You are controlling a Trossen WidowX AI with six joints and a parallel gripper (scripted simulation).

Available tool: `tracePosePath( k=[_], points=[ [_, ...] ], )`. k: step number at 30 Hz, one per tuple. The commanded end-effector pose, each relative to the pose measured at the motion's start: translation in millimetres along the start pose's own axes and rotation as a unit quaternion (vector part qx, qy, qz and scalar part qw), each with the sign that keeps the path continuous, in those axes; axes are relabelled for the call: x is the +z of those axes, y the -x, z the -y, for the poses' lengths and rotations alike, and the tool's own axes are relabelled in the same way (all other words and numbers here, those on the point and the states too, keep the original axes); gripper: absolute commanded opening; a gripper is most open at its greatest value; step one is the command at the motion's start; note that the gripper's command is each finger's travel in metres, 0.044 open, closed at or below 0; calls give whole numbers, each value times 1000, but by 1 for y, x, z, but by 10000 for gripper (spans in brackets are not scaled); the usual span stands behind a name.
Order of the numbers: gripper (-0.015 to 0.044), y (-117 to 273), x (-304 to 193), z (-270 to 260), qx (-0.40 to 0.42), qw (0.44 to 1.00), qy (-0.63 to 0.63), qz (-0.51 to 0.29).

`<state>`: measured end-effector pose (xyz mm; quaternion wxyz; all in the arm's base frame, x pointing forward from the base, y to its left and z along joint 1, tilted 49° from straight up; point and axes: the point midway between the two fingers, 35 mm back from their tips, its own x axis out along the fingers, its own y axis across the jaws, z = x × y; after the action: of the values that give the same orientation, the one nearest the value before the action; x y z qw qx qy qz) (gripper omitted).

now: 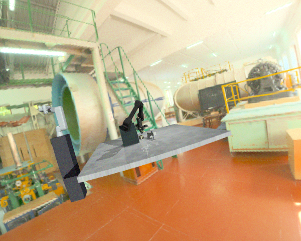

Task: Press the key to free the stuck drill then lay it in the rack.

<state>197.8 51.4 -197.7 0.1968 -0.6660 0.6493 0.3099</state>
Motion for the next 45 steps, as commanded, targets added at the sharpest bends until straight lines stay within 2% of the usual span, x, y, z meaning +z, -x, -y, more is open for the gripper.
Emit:
tracePosePath(
  k=[1, 21, 45],
  points=[
    [0, 1, 2, -8, 0, 1000, -2, 2],
    [0, 5, 8, -42, 1, 1000, -2, 3],
    [0, -25, 8, -40, 1, 1000, -2, 2]
  ],
)
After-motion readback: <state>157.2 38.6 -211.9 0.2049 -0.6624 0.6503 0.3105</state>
